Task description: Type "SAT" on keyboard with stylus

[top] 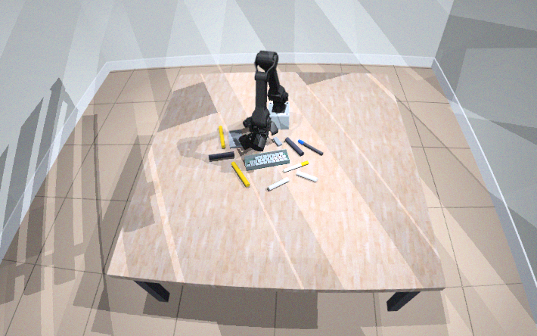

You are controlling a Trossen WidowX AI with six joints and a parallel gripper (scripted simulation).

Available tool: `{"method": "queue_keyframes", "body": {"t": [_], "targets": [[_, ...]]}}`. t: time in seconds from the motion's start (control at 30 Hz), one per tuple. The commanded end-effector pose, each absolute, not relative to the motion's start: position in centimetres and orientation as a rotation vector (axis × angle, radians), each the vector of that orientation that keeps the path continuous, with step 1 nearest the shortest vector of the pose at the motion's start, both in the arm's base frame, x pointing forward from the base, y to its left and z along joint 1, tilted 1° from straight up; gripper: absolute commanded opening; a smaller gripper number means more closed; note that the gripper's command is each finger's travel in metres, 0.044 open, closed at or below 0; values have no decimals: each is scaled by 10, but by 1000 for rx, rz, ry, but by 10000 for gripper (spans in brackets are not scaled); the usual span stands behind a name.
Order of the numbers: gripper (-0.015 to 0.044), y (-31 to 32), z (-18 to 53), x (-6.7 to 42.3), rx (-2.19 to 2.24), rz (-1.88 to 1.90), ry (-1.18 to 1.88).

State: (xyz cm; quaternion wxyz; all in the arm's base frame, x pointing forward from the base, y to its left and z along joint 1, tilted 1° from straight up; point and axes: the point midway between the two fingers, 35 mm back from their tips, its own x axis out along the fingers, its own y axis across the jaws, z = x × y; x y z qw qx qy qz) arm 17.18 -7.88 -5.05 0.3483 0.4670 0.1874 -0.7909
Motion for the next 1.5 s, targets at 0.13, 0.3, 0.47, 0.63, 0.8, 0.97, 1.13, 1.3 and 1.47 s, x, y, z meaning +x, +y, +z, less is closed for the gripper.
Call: {"method": "queue_keyframes", "body": {"t": [0.13, 0.3, 0.47, 0.63, 0.8, 0.97, 1.13, 1.3, 1.47], "targets": [[0, -79, -36, 173, 1213, -2049, 485], [0, -78, -12, 172, 1212, -2050, 485], [0, -78, 0, 171, 1211, -2050, 486], [0, -78, -4, 170, 1198, -2048, 497], [0, -74, -1, 174, 1051, -1957, 661], [0, -67, 3, 180, 884, -1839, 842], [0, -59, 5, 185, 715, -1712, 1009], [0, -53, 9, 190, 533, -1581, 1153], [0, -47, 13, 195, 349, -1445, 1285]]}}
